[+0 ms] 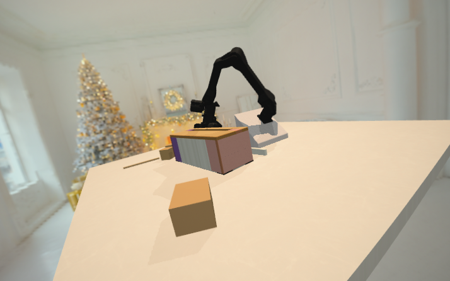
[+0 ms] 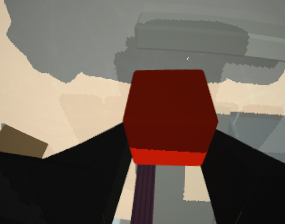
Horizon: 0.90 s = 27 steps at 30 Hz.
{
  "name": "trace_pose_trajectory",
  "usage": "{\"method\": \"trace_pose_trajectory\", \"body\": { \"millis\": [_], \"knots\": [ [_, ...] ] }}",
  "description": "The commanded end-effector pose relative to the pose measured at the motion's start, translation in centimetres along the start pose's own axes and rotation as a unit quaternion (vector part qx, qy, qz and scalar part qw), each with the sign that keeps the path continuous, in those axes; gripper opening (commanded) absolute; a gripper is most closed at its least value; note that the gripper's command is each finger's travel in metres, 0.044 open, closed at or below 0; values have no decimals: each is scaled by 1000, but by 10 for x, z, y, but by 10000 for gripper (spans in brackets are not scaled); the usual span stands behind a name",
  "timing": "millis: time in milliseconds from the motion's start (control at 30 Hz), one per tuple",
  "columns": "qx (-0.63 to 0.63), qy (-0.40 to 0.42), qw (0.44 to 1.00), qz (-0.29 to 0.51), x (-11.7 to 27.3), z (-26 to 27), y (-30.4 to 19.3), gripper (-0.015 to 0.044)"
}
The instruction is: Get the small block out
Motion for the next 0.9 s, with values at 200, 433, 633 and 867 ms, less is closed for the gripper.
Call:
{"method": "trace_pose_trajectory", "body": {
  "millis": [200,433,633,867],
  "knots": [
    [-7,3,1000,2,29,0,-13,0],
    [-69,34,997,0,55,-9,-19,0],
    [-123,63,990,2,77,-19,-21,0],
    [-188,95,978,7,102,-32,-22,0]
  ]
}}
Point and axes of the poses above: the point midway between the two fingers, 35 mm back from their tips, its own x axis back along the fingers, its own z axis across the jaws, y = z × x, the point moved 4 cm from there along x, back along the fingers, and after that the axes turned 8 degrees about x, right-handed, at the moved point
